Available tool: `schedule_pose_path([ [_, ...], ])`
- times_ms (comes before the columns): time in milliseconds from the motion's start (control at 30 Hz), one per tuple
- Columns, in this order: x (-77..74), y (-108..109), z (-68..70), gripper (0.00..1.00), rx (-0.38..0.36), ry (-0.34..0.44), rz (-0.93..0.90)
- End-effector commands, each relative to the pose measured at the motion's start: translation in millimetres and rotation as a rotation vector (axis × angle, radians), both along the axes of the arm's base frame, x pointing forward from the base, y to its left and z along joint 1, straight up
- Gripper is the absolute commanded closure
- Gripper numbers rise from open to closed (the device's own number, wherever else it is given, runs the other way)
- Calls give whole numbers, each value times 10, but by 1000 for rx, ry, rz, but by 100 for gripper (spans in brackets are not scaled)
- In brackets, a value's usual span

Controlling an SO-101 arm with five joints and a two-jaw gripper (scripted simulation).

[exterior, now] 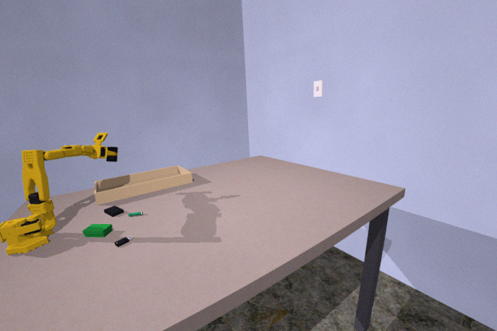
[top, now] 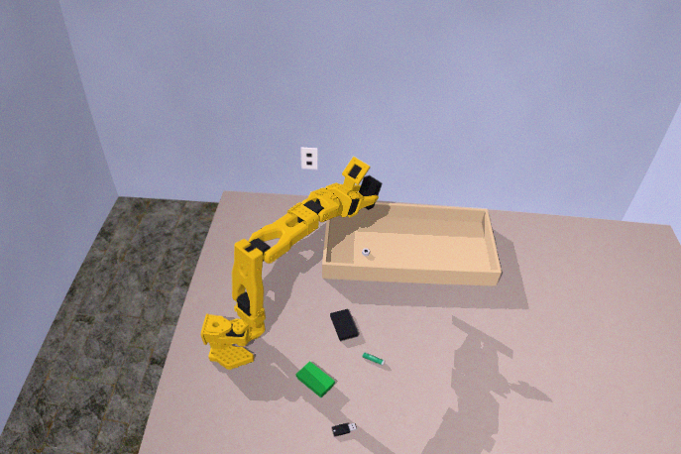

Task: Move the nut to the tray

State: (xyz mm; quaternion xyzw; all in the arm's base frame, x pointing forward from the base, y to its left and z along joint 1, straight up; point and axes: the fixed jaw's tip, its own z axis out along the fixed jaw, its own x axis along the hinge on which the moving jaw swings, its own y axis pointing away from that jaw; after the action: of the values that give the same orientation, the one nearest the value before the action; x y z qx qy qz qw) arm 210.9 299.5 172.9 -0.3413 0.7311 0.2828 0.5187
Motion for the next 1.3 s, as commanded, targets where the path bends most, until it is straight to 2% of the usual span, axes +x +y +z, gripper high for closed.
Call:
schedule_pose_path([
  [0, -70, -27, 176, 80, 33, -9, 8],
  [200, -82, -44, 107, 80, -3, 17, 8],
  [700, -177, -175, -240, 80, -197, 157, 6],
  [767, -177, -175, -240, 80, -197, 157, 6],
  [1267, -368, -442, -620, 80, -451, 341, 4],
])
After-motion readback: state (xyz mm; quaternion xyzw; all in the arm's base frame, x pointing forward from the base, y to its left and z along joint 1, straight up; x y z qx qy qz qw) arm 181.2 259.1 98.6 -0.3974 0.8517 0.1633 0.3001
